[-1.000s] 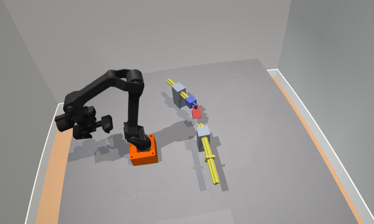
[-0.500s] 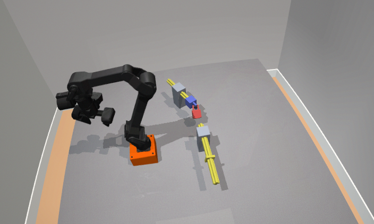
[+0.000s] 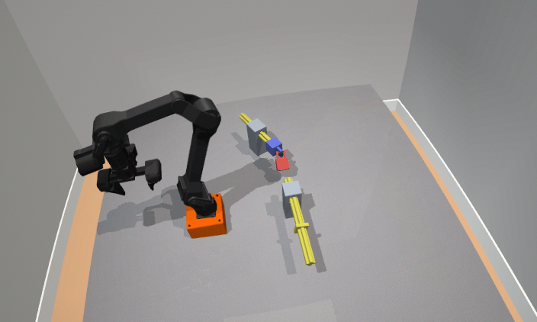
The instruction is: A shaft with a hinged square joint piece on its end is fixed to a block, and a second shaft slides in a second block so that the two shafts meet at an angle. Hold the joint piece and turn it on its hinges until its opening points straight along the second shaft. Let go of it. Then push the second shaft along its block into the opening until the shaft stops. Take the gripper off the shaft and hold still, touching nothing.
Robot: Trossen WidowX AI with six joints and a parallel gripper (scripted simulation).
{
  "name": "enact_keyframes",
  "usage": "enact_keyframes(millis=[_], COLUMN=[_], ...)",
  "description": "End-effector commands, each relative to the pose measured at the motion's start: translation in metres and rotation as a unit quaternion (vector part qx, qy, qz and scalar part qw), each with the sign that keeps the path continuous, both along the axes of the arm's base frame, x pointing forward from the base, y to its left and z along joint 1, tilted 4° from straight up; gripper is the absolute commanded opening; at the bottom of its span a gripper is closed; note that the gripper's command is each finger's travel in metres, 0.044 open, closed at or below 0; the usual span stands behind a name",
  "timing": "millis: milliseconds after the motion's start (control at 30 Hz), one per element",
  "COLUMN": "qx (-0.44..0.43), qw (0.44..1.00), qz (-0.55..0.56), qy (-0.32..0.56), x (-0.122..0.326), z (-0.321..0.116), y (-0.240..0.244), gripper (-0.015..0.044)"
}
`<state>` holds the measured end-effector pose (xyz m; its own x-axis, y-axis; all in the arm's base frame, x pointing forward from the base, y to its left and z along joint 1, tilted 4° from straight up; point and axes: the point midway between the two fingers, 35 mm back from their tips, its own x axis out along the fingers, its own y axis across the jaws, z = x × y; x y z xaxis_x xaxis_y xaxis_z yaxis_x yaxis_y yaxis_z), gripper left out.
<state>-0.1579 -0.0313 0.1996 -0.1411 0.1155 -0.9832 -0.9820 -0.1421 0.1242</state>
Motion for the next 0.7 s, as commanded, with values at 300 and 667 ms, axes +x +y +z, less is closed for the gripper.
enact_keyframes(millis=[300, 667], qx=[0.0, 0.006], qw=[0.978, 0.921], qz=[0.208, 0.39], qy=[-0.009, -0.02], x=[0.007, 0.029], z=[-0.002, -0.007], y=[-0.057, -0.103], gripper=[0.044, 0.044])
